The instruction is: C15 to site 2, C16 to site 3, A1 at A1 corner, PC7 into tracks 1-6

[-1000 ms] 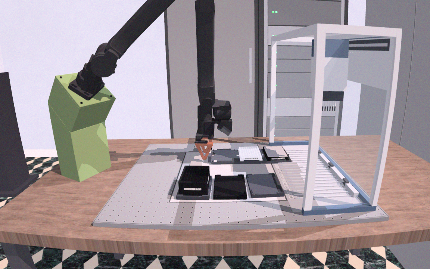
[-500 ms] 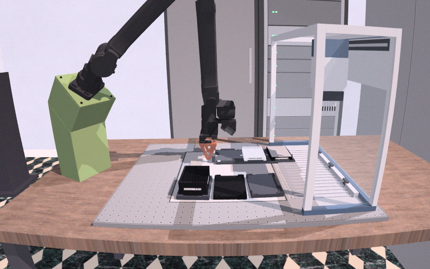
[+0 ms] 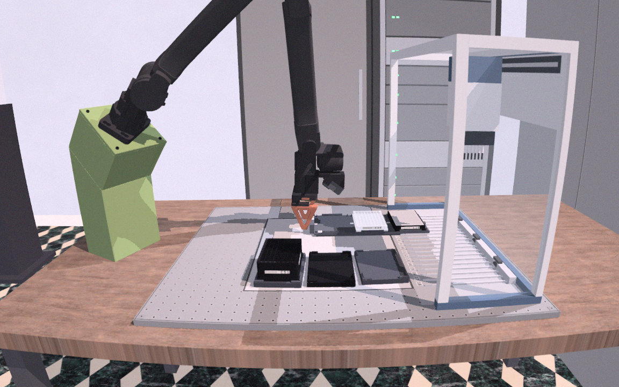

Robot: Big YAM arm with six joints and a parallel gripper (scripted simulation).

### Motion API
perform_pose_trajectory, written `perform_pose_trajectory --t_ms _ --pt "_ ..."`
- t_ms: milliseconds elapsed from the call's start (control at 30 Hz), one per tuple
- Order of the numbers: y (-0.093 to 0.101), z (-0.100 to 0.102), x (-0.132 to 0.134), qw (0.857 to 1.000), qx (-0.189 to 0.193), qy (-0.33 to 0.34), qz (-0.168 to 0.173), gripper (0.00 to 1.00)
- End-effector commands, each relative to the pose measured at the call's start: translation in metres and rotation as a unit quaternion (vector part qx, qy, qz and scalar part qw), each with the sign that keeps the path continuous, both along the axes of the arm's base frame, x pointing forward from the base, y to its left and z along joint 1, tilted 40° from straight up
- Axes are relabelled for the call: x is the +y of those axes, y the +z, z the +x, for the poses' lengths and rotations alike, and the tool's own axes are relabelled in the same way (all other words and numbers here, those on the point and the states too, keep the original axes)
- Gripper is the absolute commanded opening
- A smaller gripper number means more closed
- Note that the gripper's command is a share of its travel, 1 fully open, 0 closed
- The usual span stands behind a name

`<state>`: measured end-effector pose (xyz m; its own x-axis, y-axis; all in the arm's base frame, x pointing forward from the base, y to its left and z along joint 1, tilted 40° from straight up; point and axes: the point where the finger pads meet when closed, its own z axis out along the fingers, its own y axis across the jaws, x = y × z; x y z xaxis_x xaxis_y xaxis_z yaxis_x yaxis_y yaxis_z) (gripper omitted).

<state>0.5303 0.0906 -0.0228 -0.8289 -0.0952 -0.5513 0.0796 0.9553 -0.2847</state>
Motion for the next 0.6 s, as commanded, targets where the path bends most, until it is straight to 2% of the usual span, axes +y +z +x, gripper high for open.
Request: perform_pose_trajectory --t_ms 0,567 --pt "0.0377 0.0298 0.0046 0.999 -0.042 -0.002 0.013 0.8" --pt "0.0353 0.0393 0.0075 0.999 -0.032 -0.001 0.01 0.8"
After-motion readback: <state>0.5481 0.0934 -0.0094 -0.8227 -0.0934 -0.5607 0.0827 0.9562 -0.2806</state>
